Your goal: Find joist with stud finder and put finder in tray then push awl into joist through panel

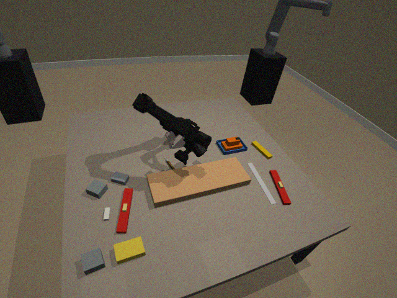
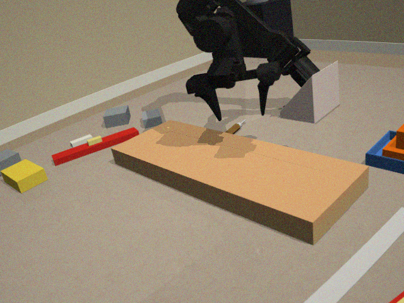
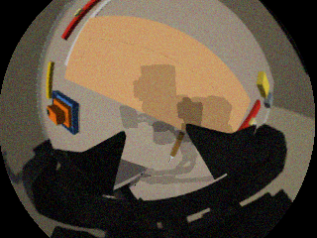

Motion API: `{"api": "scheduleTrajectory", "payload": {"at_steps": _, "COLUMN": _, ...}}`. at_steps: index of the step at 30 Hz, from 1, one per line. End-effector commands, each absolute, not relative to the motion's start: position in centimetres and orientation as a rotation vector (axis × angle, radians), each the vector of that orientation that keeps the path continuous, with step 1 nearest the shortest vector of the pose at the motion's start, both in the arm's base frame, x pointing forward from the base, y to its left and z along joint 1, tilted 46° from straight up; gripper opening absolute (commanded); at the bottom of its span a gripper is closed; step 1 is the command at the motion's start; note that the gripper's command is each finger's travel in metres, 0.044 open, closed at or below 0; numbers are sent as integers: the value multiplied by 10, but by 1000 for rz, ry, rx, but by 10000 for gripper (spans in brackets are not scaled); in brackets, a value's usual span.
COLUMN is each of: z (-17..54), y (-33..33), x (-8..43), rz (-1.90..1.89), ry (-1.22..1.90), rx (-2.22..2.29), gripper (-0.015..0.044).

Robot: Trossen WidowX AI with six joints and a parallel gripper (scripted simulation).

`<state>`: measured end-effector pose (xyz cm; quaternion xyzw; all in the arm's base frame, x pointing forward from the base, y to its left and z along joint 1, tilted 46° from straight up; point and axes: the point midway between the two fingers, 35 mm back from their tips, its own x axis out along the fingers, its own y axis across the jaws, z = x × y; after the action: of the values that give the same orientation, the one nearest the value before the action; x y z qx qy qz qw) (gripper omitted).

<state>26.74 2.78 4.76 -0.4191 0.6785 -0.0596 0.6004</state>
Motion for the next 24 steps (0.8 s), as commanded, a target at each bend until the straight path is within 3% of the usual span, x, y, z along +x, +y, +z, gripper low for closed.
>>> {"api": "scheduleTrajectory", "payload": {"at_steps": 1, "z": 78, "y": -34, "x": 242, "rz": -375, "ry": 1568, "rx": -854, "gripper": 440}}
{"api": "scheduleTrajectory", "payload": {"at_steps": 24, "z": 87, "y": -60, "x": 220, "rz": -471, "ry": 1562, "rx": -804, "gripper": 440}}
